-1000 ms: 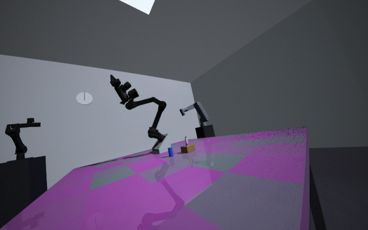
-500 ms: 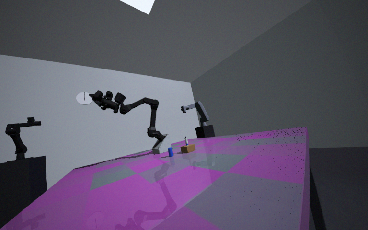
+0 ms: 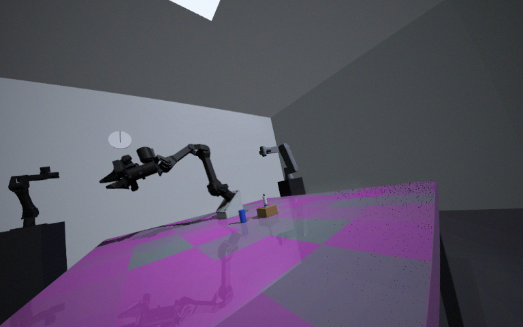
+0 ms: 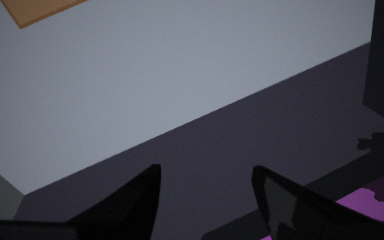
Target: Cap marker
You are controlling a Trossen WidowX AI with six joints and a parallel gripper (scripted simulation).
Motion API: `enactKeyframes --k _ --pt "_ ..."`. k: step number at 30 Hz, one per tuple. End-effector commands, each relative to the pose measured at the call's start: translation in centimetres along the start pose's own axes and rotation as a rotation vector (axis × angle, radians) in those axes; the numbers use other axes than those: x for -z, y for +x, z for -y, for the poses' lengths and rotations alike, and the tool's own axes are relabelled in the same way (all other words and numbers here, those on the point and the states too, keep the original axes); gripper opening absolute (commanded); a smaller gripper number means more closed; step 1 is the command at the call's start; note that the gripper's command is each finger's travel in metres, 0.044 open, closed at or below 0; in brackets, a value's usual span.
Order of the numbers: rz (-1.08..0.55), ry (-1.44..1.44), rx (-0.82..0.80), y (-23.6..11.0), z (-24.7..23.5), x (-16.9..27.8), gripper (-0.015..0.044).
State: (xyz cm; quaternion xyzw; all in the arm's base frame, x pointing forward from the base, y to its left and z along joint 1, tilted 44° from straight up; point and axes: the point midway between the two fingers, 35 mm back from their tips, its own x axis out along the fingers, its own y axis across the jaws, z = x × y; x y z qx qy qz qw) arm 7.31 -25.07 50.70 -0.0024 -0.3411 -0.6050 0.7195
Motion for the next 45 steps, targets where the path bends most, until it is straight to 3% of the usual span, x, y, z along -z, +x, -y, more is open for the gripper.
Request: enactKeyframes --k 1,6,11,18,25,30,35,39,45 --pt "-0.256 -0.02 -0.039 0.0 -2.7 7.4 0.0237" --pt "-0.519 -0.087 -0.101 -2.4 -5.9 14.9 0.0237" --pt "-0.764 -0.198 -0.181 -6.9 -9.0 21.5 0.0237" --pt "-1.066 -0.435 -0.329 -15.9 -12.2 28.4 0.0237" --pt "-1.288 -0.786 -0.523 -26.8 -12.9 32.1 0.0237" --pt "-1.359 -1.137 -0.697 -34.8 -11.3 32.4 0.0237" --pt "-1.293 -1.568 -0.888 -41.2 -8.3 30.6 0.0237" --pt "-1.242 -1.698 -0.94 -43.1 -7.3 29.9 0.0237" --pt "-1.241 -1.701 -0.941 -43.2 -7.3 30.0 0.0237"
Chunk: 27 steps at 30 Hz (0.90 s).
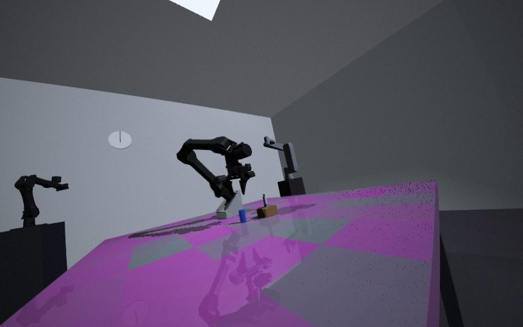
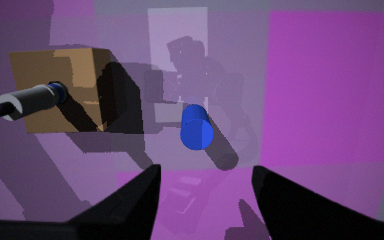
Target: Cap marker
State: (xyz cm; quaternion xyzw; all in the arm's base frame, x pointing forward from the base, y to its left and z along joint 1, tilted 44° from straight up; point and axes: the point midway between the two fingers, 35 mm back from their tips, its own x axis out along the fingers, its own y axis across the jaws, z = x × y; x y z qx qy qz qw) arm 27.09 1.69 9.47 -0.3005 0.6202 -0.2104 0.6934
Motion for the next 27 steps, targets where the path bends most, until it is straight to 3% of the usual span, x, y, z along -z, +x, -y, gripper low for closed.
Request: enactKeyframes --k 1,7,27 --pt "-0.01 -0.031 0.018 -0.2 -0.3 0.3 0.0237" --pt "-0.009 -0.031 0.019 3.3 -0.2 0.3 0.0237" --pt "-0.01 -0.028 0.018 6.1 -0.2 0.3 0.0237"
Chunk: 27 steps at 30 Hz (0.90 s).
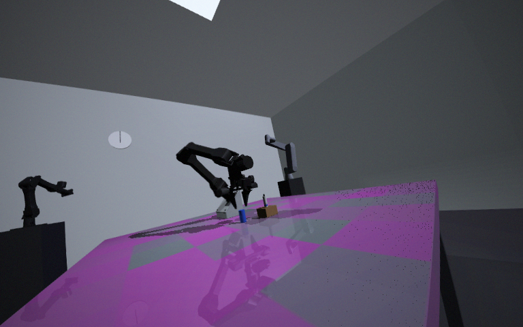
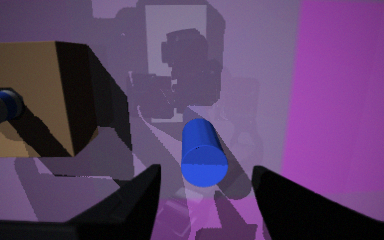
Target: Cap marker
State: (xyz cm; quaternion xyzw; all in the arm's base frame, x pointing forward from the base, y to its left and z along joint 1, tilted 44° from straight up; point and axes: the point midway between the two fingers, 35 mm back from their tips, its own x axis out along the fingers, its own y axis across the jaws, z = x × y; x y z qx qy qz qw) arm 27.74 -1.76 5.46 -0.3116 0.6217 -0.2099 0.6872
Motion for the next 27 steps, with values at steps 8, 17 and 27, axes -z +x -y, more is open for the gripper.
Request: enactKeyframes --k 8,17,27 --pt "-0.005 -0.008 0.003 2.0 -0.1 0.1 0.0237" --pt "-0.004 -0.009 0.005 3.4 0.0 0.2 0.0237" --pt "-0.004 -0.01 0.008 4.8 0.0 0.3 0.0237"
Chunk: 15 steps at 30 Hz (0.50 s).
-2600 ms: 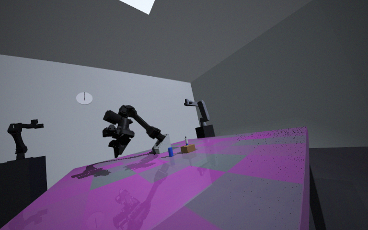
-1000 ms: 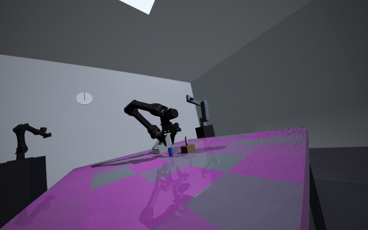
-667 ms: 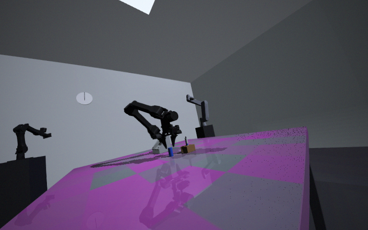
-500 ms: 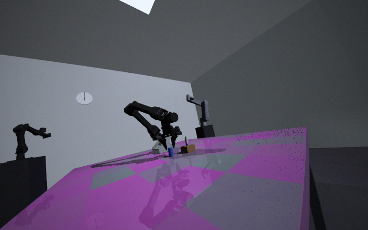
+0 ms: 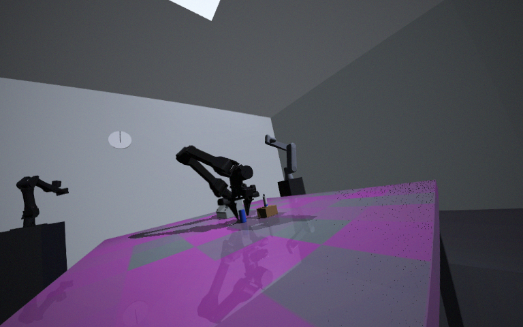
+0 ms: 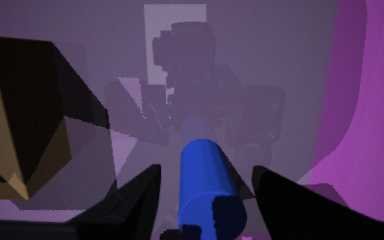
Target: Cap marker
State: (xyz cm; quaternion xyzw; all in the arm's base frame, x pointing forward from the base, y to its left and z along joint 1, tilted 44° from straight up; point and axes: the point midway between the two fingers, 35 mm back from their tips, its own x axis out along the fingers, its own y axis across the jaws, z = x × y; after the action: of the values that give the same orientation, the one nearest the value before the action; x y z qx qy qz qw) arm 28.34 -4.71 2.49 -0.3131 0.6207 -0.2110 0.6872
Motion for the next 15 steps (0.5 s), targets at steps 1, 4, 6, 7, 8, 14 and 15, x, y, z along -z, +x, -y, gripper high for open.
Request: enactKeyframes --k 1,4,6,7,8,14,15 --pt "-0.005 -0.01 0.004 0.54 -0.09 0.25 0.0237" --pt "-0.005 -0.01 0.004 0.54 -0.09 0.21 0.0159" --pt "-0.005 -0.01 0.004 0.54 -0.09 0.21 0.0106" --pt "-0.005 -0.01 0.004 0.54 -0.09 0.21 0.0099" --pt "-0.005 -0.01 0.004 0.54 -0.09 0.21 0.0093" --pt "-0.005 -0.01 0.004 0.54 -0.08 0.22 0.0053" --pt "-0.005 -0.01 0.004 0.51 -0.08 0.22 0.0026"
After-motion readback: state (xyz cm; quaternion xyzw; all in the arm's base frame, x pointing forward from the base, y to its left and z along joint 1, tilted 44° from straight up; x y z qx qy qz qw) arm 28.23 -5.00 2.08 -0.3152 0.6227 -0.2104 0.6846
